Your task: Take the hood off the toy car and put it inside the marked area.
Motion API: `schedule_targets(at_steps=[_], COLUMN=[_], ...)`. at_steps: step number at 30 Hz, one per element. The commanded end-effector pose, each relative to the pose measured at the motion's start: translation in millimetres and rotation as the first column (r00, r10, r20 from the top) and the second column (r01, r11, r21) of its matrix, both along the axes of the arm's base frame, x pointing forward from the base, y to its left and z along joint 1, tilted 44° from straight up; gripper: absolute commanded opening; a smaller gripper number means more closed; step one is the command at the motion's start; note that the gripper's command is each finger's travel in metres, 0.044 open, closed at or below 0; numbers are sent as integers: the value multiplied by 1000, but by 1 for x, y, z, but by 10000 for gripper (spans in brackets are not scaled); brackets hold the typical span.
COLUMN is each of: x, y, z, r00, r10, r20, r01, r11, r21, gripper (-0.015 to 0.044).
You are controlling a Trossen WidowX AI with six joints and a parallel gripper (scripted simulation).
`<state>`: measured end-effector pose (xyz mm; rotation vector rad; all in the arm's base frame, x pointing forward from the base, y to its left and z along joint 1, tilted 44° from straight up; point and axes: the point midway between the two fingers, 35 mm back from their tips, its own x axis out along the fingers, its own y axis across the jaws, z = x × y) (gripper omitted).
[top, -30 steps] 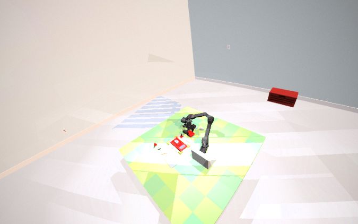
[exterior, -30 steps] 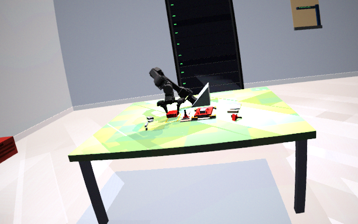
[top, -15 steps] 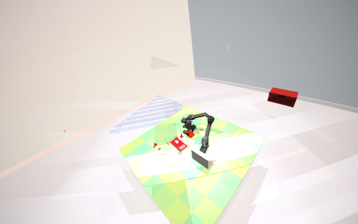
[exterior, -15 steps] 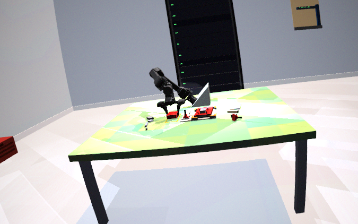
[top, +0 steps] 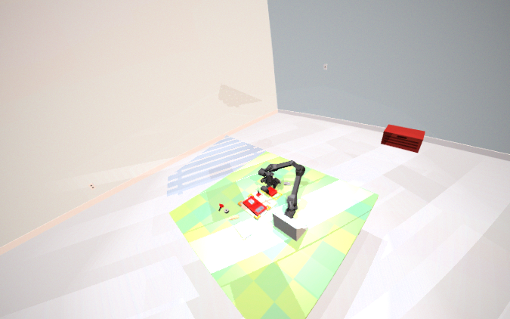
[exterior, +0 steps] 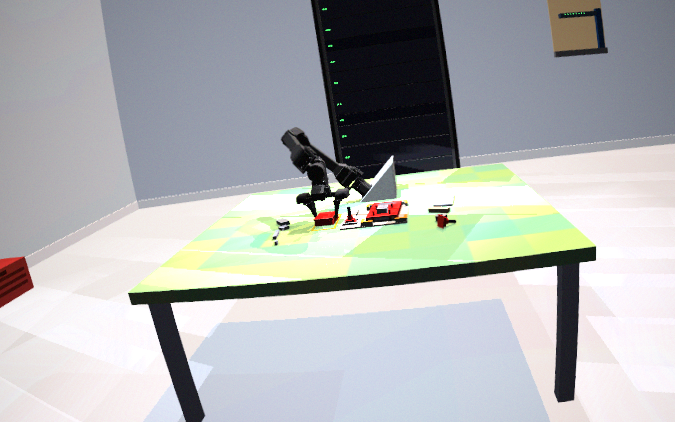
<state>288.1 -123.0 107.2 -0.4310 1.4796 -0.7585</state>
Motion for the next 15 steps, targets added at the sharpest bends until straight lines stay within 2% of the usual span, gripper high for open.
schedule_targets(at_steps=[1,15], x=[0,0], y=[0,0], z=[0,0], r00=[1000,1000], r10=[0,0], r20=[0,0], r01=[0,0], r11=[1000,1000], r21=[0,0], gripper=[26,394])
